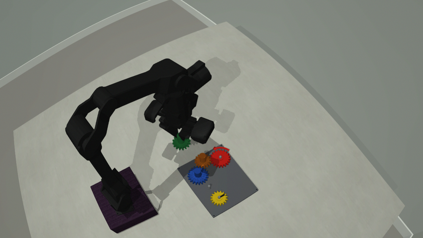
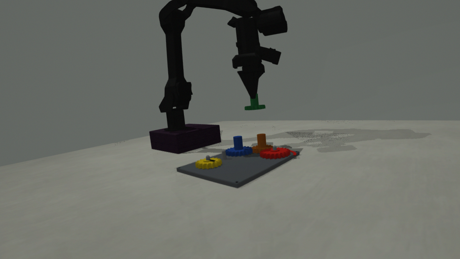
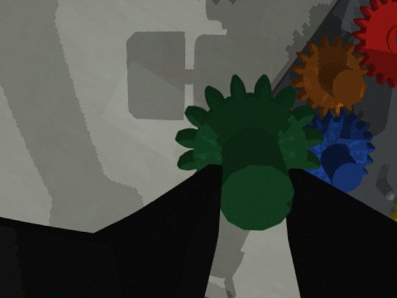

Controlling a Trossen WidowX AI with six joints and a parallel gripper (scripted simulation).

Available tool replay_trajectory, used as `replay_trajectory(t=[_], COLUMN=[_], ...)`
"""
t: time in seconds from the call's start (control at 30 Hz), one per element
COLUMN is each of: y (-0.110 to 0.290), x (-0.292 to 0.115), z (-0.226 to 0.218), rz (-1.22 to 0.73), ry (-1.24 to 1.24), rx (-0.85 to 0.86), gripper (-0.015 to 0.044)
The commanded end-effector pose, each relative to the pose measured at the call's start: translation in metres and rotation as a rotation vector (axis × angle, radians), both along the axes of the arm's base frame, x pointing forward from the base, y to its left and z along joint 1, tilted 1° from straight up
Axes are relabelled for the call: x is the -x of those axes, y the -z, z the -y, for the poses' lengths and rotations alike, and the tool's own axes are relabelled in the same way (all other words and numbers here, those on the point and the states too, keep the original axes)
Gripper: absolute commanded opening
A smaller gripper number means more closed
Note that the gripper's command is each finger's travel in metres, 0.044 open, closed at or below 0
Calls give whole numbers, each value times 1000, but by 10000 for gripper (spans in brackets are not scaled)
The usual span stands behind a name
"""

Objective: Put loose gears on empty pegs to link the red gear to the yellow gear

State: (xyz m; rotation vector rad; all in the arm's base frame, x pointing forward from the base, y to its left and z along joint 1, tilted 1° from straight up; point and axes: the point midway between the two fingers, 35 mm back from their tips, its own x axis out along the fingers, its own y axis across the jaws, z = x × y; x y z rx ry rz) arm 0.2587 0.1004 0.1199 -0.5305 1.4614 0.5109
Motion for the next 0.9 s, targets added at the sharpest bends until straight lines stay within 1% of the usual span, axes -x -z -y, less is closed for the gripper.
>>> replay_trajectory(t=[0.0,0.87], y=[2,20], x=[-3,-20], z=[5,56], rz=[-1,1], ry=[-2,-2], rx=[-3,1], gripper=[0,0])
